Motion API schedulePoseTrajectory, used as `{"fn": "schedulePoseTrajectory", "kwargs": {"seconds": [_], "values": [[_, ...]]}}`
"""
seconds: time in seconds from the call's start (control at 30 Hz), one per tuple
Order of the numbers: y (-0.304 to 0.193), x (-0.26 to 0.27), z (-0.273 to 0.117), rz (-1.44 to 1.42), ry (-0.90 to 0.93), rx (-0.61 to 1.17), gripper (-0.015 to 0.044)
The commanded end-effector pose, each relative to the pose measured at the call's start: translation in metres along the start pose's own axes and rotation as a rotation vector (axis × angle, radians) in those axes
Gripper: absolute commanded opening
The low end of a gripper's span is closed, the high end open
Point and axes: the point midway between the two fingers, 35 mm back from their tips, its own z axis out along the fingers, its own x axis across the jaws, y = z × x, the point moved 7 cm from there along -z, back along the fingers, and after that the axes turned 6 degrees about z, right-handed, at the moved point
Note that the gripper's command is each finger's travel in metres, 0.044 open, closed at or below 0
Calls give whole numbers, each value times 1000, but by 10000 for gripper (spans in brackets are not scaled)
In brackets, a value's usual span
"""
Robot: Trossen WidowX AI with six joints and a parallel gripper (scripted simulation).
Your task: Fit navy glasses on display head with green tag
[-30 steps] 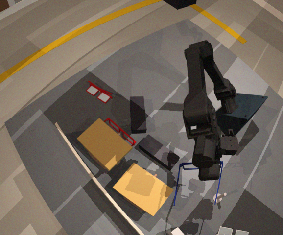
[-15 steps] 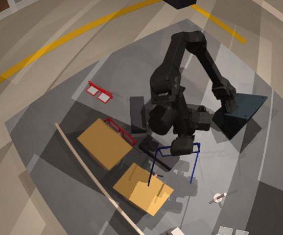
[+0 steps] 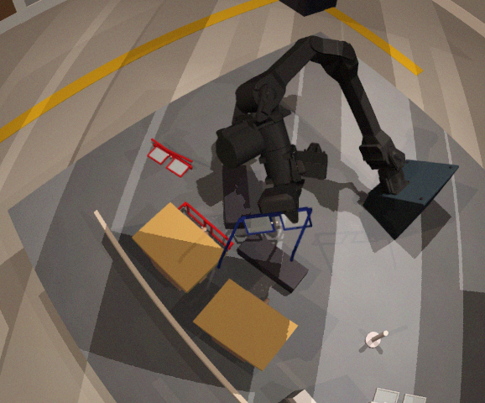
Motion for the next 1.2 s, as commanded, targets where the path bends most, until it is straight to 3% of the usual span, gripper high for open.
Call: {"fn": "schedulePoseTrajectory", "kwargs": {"seconds": [0.0,0.57,1.17], "values": [[-9,18,-15,-18,-43,8,0],[-29,99,-74,-79,-195,152,0],[-6,178,-120,-166,-257,396,0]]}}
